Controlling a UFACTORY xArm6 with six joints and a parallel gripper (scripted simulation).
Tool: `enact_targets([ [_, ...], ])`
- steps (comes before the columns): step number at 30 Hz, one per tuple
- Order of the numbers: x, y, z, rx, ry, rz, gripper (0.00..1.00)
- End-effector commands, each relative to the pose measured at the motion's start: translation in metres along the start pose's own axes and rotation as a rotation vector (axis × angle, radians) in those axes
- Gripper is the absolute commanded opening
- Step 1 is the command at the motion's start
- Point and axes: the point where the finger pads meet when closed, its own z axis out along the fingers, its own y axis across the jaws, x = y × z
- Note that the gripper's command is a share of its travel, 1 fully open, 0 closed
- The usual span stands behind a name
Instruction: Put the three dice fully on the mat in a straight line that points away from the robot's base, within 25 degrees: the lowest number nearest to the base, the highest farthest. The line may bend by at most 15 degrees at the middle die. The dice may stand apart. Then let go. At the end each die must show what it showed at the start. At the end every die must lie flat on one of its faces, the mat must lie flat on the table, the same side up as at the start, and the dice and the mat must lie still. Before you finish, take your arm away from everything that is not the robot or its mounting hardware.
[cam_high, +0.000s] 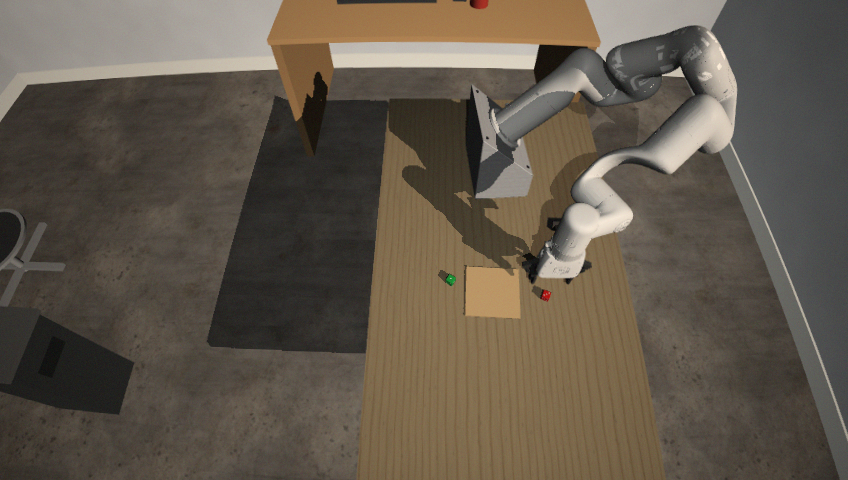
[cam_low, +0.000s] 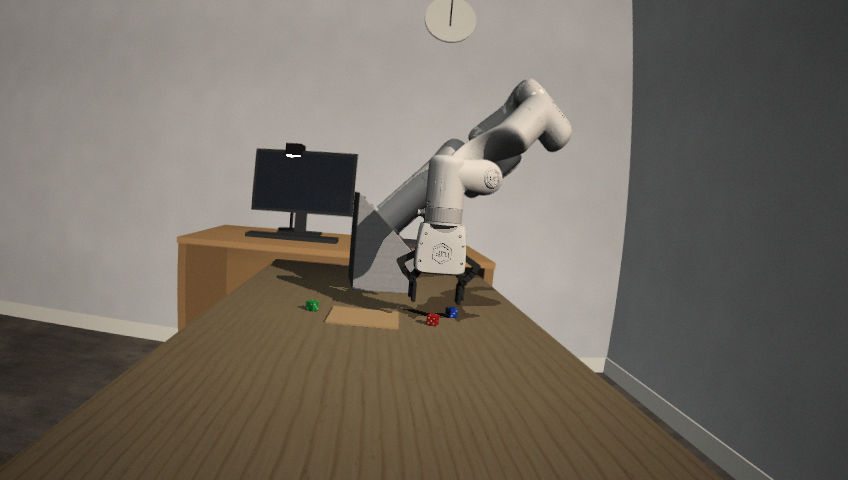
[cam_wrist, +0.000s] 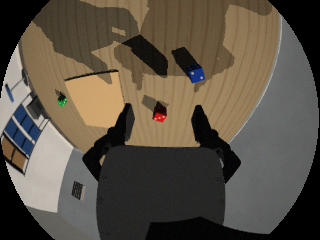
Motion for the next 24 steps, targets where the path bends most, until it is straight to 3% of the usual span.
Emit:
enact_targets([
  [1,-0.001,0.000,-0.001,0.000,-0.003,-0.001,1.00],
  [15,0.002,0.002,-0.001,0.000,-0.003,-0.001,1.00],
  [24,0.044,0.028,-0.001,0.000,-0.003,-0.001,1.00],
])
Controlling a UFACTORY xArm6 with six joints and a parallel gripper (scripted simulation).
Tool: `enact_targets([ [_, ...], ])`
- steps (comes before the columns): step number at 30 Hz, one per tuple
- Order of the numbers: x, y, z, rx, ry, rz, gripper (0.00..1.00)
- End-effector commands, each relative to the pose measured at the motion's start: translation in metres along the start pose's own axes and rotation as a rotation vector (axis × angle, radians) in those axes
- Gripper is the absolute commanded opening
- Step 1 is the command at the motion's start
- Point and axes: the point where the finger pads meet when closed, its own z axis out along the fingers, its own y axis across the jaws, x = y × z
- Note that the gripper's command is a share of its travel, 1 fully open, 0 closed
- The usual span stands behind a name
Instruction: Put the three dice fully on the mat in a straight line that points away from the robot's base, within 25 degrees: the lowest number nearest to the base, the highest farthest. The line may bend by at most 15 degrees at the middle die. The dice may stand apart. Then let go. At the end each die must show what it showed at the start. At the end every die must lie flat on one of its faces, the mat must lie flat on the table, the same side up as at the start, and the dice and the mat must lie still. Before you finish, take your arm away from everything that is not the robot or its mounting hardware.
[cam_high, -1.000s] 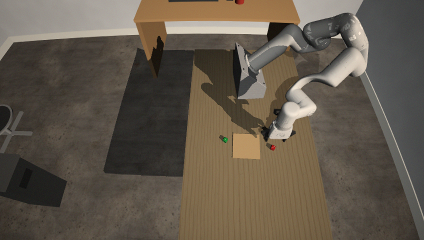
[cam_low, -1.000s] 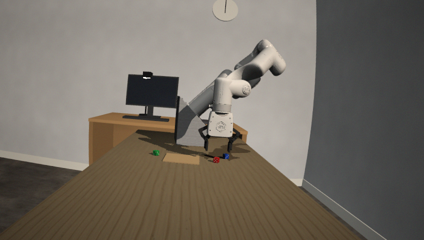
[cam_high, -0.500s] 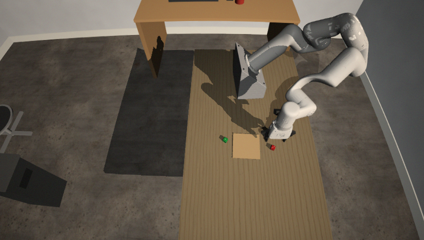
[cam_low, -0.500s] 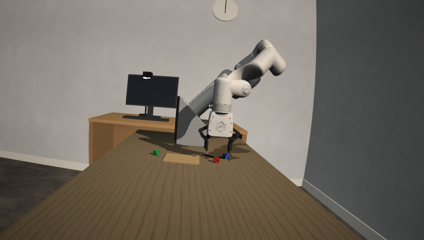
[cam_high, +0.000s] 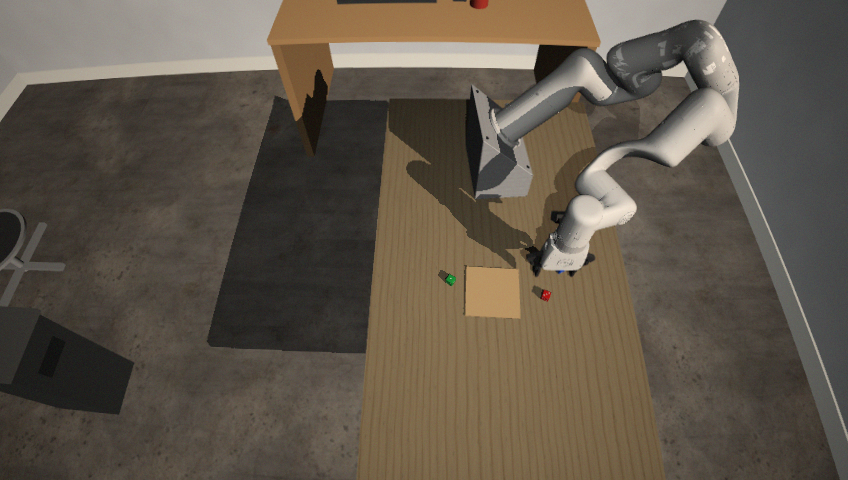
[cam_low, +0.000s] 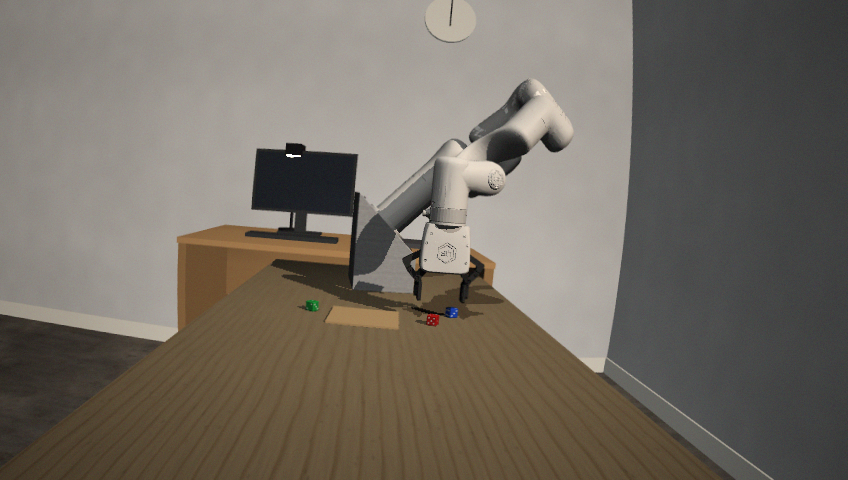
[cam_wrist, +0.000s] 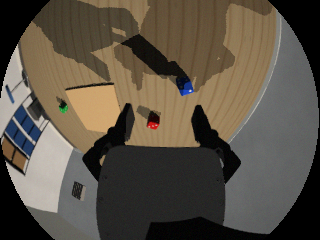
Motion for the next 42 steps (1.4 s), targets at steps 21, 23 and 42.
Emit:
enact_targets([
  [21,0.058,0.037,-0.001,0.001,-0.005,-0.001,1.00],
  [23,0.058,0.037,-0.001,0.001,-0.005,-0.001,1.00],
  [42,0.058,0.037,-0.001,0.001,-0.005,-0.001,1.00],
])
